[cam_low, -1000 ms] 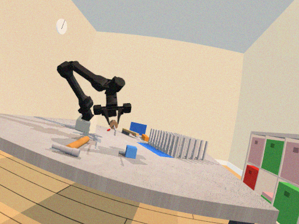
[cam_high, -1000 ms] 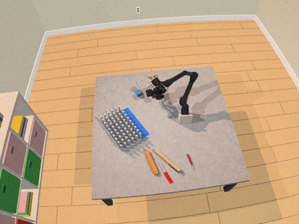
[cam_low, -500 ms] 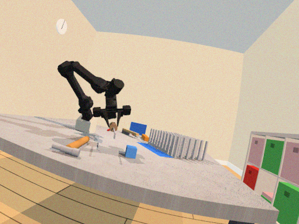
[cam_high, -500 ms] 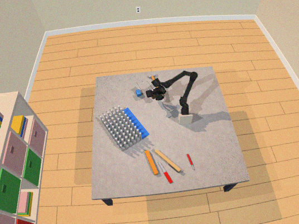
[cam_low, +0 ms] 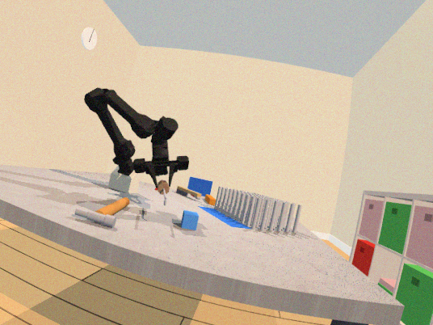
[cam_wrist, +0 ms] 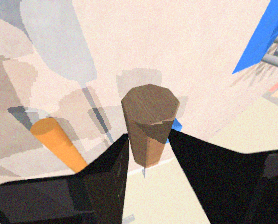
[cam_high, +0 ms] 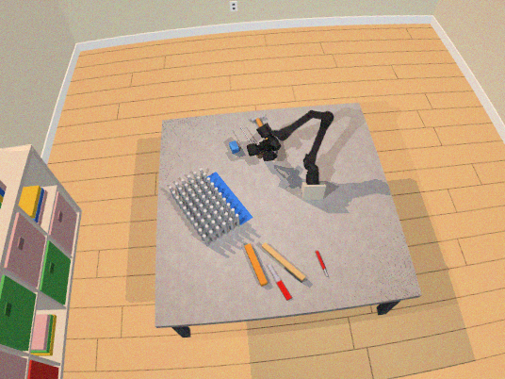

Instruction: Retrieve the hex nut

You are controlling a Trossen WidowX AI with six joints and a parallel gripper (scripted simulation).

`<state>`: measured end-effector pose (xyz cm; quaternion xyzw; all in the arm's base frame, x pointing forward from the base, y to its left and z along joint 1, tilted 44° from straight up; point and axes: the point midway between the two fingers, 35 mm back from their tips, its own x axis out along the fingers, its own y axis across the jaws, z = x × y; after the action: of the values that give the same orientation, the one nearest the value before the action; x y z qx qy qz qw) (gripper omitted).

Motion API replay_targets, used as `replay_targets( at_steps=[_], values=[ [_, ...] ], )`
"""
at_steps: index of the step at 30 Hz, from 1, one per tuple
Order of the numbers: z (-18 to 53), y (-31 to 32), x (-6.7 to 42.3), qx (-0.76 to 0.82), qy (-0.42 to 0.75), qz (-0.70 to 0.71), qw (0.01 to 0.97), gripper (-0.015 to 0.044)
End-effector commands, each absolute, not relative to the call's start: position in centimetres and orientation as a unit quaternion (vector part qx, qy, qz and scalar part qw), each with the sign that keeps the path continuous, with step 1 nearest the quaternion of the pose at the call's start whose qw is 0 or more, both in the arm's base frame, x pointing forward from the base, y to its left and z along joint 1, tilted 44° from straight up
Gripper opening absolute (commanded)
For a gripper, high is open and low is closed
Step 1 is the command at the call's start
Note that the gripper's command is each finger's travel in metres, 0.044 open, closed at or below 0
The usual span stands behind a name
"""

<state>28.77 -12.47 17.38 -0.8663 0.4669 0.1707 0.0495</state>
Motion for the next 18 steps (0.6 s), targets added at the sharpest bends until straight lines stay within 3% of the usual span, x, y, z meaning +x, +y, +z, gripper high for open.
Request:
replay_targets(
  at_steps=[1, 18],
  values=[
    [17.23, -12.59, 28.91, -0.868, 0.464, 0.171, 0.048, 0.0000],
    [16.45, -13.49, 28.88, -0.869, 0.463, 0.169, 0.047, 0.0000]
  ],
)
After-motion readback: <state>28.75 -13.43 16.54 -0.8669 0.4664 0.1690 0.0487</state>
